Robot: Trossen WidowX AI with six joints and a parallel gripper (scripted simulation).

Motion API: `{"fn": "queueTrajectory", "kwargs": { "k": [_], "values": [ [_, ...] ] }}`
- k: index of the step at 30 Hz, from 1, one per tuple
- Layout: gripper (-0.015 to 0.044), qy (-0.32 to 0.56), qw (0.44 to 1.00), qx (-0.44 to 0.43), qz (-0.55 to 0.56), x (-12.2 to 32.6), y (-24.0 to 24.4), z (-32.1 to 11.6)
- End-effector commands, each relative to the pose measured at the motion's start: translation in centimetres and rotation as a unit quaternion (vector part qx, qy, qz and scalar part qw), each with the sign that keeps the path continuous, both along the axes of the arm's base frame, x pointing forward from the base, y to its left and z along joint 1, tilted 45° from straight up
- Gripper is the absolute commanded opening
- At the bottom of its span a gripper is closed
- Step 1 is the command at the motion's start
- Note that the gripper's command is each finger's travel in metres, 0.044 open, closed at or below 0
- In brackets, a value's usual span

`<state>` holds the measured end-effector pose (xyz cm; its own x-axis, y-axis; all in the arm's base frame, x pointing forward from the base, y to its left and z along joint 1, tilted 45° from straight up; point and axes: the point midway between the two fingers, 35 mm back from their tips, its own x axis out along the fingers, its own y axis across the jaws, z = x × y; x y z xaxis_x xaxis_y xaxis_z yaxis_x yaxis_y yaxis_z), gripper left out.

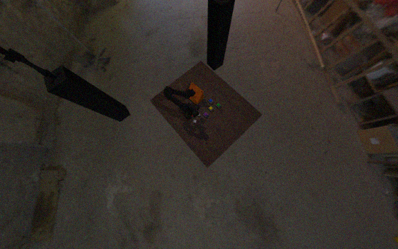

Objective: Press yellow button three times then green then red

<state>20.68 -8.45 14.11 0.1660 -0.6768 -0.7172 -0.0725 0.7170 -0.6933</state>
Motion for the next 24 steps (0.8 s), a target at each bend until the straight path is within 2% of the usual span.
{"fn": "queueTrajectory", "kwargs": {
  "k": [1,7,12,18,24],
  "values": [
    [0.0125,0.000,1.000,0.015,0.008,2.1,2.4,-0.5],
    [0.0283,0.012,0.999,0.045,0.020,6.0,9.7,-3.6],
    [0.0400,0.025,0.998,0.054,0.022,7.2,16.6,-7.4],
    [0.0400,0.029,0.998,0.044,0.016,5.8,24.4,-12.8],
    [0.0400,0.008,1.000,0.018,0.002,2.2,30.6,-18.9]
  ]
}}
